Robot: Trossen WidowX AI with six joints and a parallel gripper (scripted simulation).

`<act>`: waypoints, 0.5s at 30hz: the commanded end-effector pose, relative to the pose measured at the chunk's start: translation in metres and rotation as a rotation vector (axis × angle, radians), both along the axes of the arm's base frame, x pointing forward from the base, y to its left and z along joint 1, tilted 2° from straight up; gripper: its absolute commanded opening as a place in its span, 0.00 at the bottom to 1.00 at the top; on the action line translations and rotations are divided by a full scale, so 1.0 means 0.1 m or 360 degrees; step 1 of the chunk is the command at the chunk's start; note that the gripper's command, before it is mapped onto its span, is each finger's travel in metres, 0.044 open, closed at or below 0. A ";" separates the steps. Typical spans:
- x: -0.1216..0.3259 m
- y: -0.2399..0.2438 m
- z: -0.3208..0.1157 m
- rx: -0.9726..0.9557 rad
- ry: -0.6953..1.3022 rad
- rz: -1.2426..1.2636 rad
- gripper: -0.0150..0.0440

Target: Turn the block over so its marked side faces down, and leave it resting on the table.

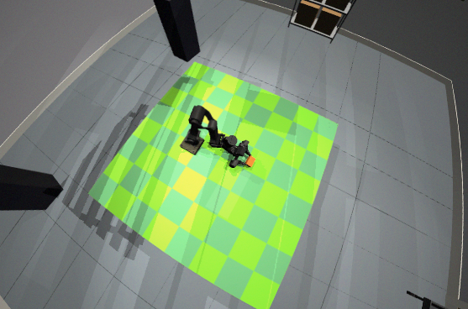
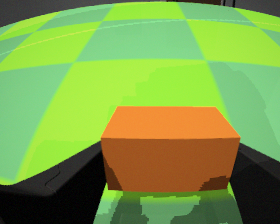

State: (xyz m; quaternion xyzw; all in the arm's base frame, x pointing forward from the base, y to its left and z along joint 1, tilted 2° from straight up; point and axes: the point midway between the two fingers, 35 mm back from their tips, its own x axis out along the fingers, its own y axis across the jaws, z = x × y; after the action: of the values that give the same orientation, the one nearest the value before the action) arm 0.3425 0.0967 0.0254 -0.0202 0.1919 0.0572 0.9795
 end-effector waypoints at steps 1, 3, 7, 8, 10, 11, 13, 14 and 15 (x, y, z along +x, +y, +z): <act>0.00 0.00 0.01 -0.0005 -0.0014 -0.0002 0.25; 0.00 0.00 0.01 -0.0005 -0.0014 -0.0002 0.25; 0.00 0.00 0.01 -0.0005 -0.0014 -0.0002 0.25; 0.00 0.00 0.01 -0.0005 -0.0014 -0.0002 0.25; 0.00 0.00 0.01 -0.0005 -0.0014 -0.0002 0.30; 0.00 0.00 0.01 -0.0005 -0.0014 -0.0002 0.34; 0.00 0.00 0.01 -0.0005 -0.0014 -0.0002 0.43; 0.00 0.00 0.01 -0.0005 -0.0014 -0.0002 0.48; 0.00 0.00 0.01 -0.0005 -0.0014 -0.0002 0.52</act>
State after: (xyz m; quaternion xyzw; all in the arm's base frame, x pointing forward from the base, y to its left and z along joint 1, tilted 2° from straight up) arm 0.3420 0.0965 0.0257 -0.0202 0.1903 0.0572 0.9799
